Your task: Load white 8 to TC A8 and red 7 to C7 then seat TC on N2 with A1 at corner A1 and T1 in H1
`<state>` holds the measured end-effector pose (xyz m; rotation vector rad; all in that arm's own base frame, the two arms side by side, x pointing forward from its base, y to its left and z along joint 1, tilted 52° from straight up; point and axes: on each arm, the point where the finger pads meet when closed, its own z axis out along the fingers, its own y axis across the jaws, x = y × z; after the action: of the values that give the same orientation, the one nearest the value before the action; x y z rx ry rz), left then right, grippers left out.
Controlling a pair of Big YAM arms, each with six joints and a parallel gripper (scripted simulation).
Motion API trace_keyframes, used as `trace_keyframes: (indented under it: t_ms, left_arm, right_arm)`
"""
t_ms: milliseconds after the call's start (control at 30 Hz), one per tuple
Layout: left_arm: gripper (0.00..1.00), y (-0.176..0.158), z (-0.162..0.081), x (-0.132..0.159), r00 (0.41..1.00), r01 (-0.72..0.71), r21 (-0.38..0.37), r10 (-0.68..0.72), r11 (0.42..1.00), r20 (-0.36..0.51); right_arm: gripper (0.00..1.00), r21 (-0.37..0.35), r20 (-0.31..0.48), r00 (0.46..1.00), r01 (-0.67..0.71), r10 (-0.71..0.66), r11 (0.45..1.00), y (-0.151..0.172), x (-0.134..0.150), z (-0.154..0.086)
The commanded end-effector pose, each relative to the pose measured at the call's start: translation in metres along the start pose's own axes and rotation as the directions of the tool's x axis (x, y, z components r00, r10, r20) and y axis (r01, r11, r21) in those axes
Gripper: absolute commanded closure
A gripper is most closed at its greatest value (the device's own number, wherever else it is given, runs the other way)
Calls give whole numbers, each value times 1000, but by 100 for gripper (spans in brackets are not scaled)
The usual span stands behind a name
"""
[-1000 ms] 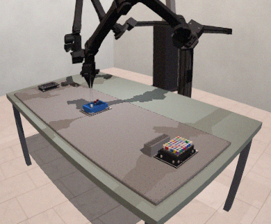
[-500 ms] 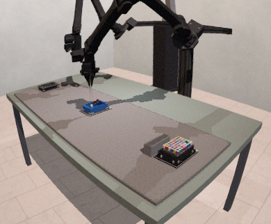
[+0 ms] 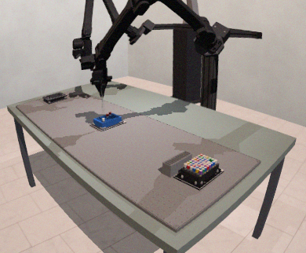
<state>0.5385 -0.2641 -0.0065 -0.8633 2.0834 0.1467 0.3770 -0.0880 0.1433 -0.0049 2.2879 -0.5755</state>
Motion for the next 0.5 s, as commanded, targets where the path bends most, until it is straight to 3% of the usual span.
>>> trace_keyframes:
  t_ms: [0,467]
  left_arm:
    - [92,-2,-6,3,1000,-8,4,8,1000,0]
    - [93,-6,-6,4,1000,-6,6,6,1000,0]
  right_arm:
    - [0,0,5,1000,14,-14,1000,-1,-5,-2]
    - [0,0,5,1000,14,-14,1000,-1,-5,-2]
